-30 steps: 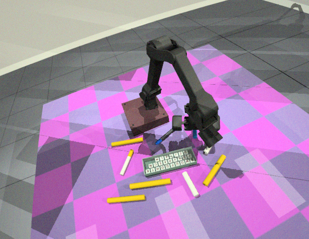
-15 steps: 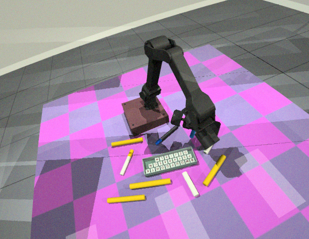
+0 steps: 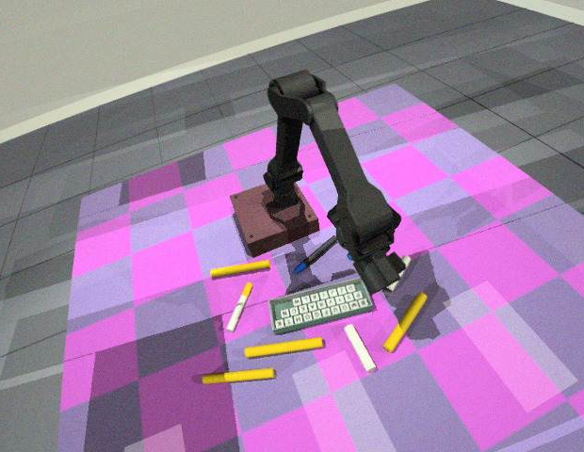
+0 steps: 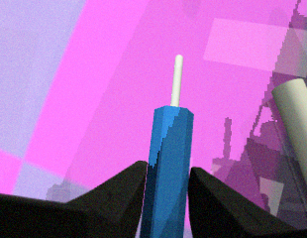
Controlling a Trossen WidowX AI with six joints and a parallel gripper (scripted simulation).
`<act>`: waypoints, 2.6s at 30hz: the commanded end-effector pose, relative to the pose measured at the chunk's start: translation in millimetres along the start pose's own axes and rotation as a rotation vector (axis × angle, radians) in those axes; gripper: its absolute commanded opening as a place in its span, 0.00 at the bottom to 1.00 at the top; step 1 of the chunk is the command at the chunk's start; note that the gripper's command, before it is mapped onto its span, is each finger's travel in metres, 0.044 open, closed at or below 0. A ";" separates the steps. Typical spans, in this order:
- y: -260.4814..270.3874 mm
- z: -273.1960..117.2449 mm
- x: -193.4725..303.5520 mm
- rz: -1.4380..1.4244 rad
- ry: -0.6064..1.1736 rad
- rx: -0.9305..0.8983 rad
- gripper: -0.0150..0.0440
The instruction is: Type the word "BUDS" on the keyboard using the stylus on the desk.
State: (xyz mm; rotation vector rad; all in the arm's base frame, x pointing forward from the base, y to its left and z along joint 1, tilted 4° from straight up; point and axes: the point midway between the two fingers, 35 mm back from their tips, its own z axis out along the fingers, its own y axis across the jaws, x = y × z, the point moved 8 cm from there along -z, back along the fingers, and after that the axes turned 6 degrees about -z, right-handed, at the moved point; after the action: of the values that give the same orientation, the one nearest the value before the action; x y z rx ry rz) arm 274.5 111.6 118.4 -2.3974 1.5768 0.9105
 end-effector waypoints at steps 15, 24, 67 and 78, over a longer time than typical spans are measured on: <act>-4.7 -17.8 19.6 0.687 -0.158 0.053 0.25; -6.1 -26.8 29.8 1.031 -0.253 0.043 0.25; -2.6 -72.7 83.3 2.562 -0.757 -0.438 0.25; 1.4 -84.9 98.2 2.891 -0.863 -0.728 0.25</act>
State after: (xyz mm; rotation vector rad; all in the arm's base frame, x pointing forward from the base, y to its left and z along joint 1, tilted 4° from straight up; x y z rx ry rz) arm 332.5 2.4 132.5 -1.3404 -1.8383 -1.0929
